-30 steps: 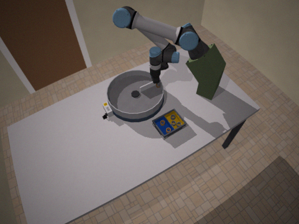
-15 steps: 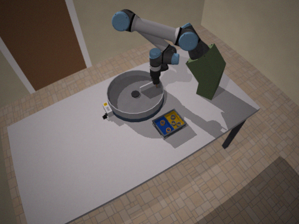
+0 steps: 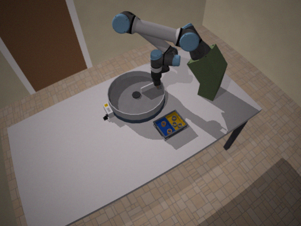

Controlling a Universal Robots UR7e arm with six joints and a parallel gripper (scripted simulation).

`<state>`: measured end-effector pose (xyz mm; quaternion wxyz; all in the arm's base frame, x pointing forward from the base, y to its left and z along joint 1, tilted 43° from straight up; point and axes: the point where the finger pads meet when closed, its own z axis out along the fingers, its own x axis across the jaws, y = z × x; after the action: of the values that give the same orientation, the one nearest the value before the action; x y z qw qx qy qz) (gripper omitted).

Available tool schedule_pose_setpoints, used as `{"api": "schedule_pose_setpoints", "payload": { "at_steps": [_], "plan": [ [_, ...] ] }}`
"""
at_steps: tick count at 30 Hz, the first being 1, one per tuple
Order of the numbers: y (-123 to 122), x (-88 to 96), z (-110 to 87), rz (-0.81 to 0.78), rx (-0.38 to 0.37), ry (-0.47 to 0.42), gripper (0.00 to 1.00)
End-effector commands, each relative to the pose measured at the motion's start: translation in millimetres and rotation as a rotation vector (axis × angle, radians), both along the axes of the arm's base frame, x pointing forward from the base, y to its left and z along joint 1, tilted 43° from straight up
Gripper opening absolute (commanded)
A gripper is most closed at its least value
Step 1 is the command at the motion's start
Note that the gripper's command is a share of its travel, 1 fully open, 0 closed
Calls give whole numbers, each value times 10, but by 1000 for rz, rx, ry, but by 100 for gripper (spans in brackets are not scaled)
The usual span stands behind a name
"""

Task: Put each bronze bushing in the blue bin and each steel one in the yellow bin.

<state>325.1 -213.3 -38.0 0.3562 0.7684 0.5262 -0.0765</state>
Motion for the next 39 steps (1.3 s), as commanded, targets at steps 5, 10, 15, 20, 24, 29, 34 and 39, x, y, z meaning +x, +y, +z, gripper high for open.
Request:
{"api": "schedule_pose_setpoints", "payload": {
  "at_steps": [5,10,15,20,24,29,34,39],
  "plan": [
    [0,2,2,0,0,-1,0],
    [0,2,2,0,0,-1,0],
    [3,3,1,1,0,-1,0],
    [3,3,1,1,0,-1,0],
    [3,3,1,1,0,-1,0],
    [4,4,0,1,1,-1,0],
    [4,4,0,1,1,-1,0],
    [4,4,0,1,1,-1,0]
  ]
}}
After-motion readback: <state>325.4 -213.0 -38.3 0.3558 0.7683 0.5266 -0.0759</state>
